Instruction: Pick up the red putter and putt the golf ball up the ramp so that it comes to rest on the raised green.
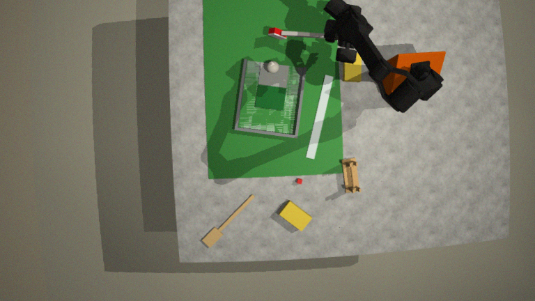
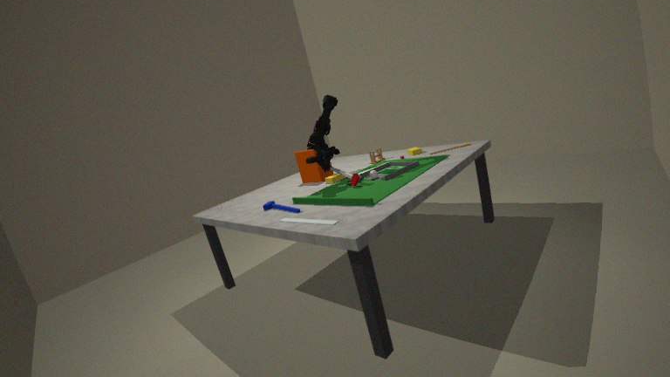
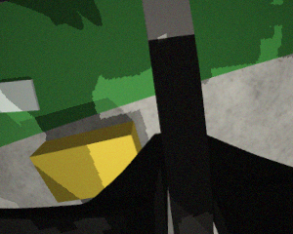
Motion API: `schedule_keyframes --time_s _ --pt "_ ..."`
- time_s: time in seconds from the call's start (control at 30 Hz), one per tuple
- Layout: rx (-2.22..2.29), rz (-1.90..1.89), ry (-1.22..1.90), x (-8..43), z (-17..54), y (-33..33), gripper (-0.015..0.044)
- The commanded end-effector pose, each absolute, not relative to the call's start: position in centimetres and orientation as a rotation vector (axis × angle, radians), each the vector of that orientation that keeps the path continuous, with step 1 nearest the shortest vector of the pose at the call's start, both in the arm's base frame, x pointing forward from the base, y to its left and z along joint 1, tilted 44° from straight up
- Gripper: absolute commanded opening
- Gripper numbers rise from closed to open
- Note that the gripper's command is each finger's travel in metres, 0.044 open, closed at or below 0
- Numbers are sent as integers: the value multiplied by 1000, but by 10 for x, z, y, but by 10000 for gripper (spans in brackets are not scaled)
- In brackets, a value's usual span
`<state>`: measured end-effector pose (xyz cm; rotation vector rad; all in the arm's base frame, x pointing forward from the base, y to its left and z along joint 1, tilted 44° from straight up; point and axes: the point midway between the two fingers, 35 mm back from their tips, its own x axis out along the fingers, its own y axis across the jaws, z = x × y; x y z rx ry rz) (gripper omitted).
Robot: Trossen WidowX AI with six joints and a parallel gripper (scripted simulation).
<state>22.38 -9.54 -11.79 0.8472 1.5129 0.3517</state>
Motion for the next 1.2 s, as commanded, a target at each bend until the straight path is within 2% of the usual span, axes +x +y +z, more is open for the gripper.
schedule_keyframes --time_s 0.0,0.2,1.17 --pt "843 341 1499 225 -104 -111 0" --pt "843 341 1500 220 -77 -135 0" --pt "849 340 1499 221 -81 -131 0"
